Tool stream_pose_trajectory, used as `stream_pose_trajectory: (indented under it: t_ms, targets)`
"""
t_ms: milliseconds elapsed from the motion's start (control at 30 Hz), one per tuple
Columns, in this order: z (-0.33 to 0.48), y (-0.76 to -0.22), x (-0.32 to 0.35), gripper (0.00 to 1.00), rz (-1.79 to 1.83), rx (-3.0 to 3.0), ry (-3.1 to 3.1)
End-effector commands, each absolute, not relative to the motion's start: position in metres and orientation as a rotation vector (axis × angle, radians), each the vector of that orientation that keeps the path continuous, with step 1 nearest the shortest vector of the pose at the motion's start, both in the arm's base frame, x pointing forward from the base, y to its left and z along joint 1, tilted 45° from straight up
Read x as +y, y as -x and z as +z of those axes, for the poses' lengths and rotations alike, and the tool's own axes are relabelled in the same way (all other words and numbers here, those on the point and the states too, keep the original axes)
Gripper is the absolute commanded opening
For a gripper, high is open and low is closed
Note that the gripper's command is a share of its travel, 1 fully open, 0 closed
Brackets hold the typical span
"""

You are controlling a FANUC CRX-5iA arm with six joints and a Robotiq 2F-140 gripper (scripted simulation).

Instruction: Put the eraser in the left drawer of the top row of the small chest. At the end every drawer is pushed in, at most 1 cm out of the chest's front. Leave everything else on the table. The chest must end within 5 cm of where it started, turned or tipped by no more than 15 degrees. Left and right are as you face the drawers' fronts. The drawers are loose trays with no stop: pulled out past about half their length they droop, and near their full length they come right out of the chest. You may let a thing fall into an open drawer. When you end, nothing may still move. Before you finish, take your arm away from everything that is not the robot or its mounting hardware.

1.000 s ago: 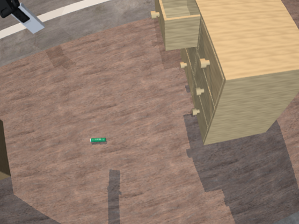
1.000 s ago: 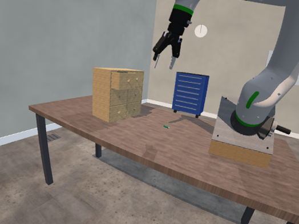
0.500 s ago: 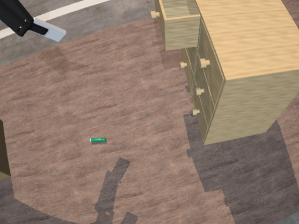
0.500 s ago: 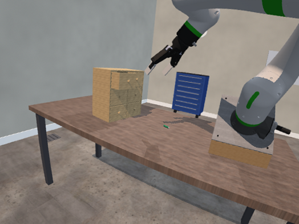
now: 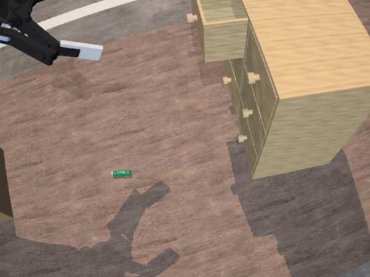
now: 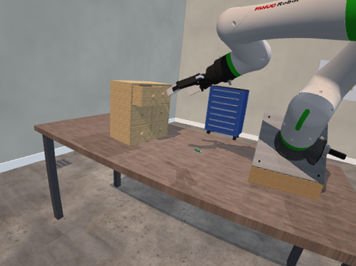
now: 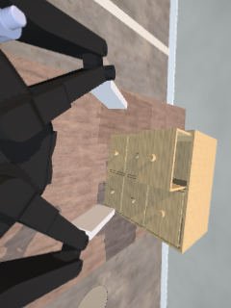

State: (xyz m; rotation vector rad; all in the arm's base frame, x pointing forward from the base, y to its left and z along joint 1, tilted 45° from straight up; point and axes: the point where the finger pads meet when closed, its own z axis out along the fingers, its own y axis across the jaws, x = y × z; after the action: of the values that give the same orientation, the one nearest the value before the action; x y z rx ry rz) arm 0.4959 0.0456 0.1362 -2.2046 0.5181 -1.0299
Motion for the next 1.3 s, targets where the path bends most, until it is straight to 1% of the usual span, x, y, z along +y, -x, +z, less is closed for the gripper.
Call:
stream_pose_trajectory:
  t_ms: [0, 700, 733, 1267]
  targets:
    - [0.1329, -0.5060, 0.0543, 1.00, -1.160, 0.544, 2.150]
    - [0.1289, -0.5101, 0.0577, 1.00, -1.226, 0.571, 2.122]
    - [0.1289, -0.5101, 0.0577, 0.00, -1.226, 0.571, 2.122]
    - [0.1289, -0.5101, 0.0577, 0.00, -1.226, 0.571, 2.122]
